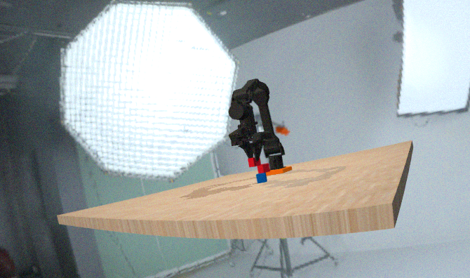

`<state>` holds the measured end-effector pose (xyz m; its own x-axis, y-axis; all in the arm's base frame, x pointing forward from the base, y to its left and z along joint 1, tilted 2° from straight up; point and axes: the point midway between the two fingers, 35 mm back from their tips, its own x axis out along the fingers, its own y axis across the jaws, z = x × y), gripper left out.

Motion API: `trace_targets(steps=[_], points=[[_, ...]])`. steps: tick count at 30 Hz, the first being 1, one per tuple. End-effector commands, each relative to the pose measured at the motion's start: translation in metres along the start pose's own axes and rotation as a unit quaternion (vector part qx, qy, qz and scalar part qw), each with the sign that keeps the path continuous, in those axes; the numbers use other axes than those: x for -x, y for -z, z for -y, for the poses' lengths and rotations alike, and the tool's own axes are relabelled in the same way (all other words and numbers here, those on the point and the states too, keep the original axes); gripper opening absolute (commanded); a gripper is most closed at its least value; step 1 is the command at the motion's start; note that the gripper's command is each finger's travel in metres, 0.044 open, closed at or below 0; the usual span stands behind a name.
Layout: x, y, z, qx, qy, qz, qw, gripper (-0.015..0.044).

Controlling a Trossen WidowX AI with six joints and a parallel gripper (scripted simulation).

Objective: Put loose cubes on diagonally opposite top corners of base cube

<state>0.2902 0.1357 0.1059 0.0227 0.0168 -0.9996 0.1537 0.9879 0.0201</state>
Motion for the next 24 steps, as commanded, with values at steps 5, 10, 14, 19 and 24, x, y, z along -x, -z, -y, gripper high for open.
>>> trace_targets(steps=[5, 10, 14, 19, 24], points=[[-0.006, -0.001, 0.0, -0.003, -0.001, 0.001, 1.0, 0.0105], [-0.018, -0.002, 0.0, -0.013, -0.005, -0.004, 1.0, 0.0105], [-0.027, -0.002, 0.0, -0.021, -0.008, -0.008, 1.0, 0.0105], [-0.029, -0.002, 0.0, -0.022, -0.009, -0.008, 1.0, 0.0105], [-0.029, -0.002, 0.0, -0.022, -0.009, -0.008, 1.0, 0.0105]])
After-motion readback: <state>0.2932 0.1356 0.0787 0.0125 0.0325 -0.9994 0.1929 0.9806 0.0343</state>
